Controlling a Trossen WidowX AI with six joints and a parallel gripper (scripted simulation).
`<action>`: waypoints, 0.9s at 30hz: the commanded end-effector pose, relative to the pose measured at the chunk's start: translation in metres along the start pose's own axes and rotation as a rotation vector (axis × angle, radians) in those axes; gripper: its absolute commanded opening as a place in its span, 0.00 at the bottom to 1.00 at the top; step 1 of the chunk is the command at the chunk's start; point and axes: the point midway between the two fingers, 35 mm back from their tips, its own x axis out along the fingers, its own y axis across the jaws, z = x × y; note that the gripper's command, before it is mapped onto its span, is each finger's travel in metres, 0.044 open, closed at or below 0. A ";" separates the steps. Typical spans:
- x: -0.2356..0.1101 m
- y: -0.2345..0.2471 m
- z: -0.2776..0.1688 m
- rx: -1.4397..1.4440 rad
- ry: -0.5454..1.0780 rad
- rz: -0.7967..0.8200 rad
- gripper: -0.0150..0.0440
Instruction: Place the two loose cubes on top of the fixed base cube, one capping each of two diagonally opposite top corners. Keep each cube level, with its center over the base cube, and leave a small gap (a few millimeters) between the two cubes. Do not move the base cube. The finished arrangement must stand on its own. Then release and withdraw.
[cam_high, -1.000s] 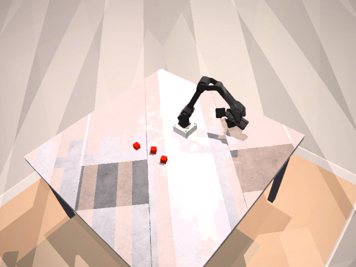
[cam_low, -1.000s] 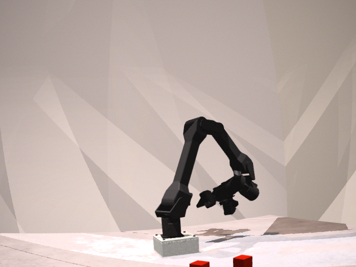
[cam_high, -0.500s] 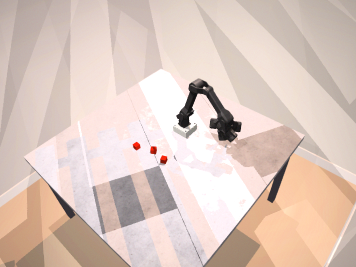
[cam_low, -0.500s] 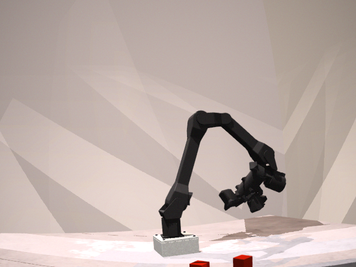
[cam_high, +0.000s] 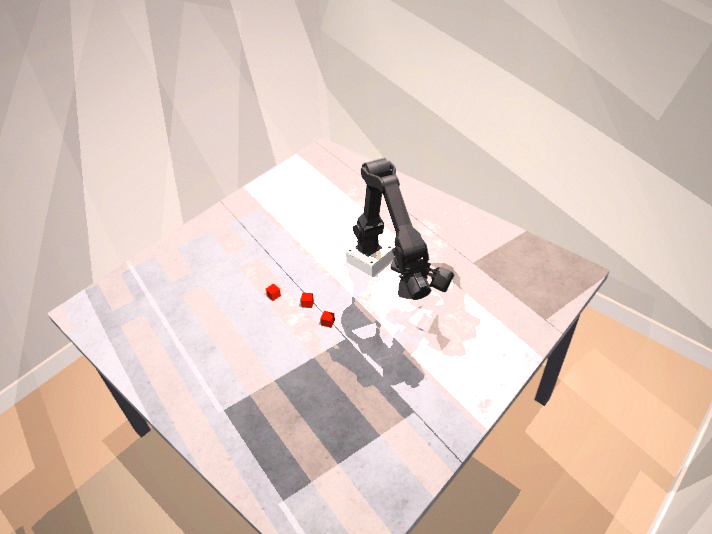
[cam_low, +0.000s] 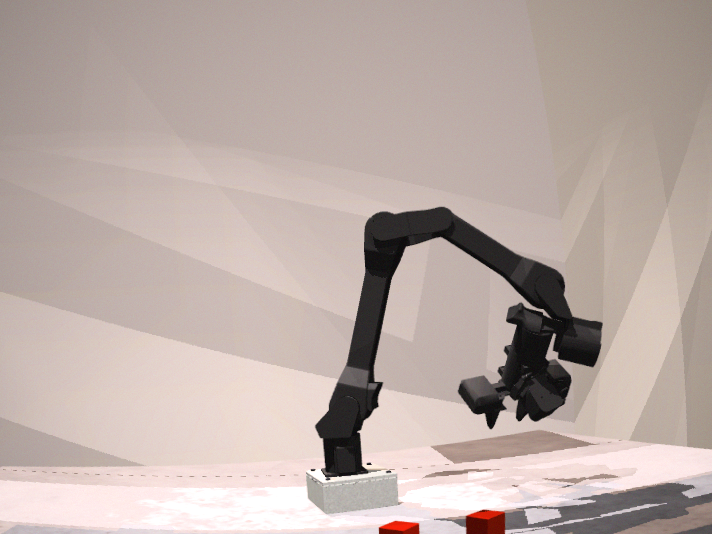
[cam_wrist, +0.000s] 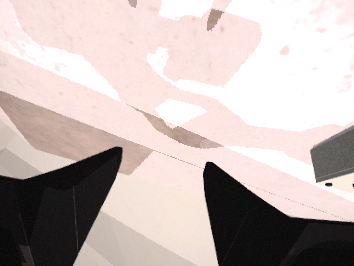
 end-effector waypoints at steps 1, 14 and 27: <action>-0.024 -0.010 0.025 0.066 -0.078 0.048 0.70; -0.097 -0.078 0.097 0.341 -0.316 0.166 0.70; -0.156 -0.182 0.135 0.673 -0.531 0.229 0.70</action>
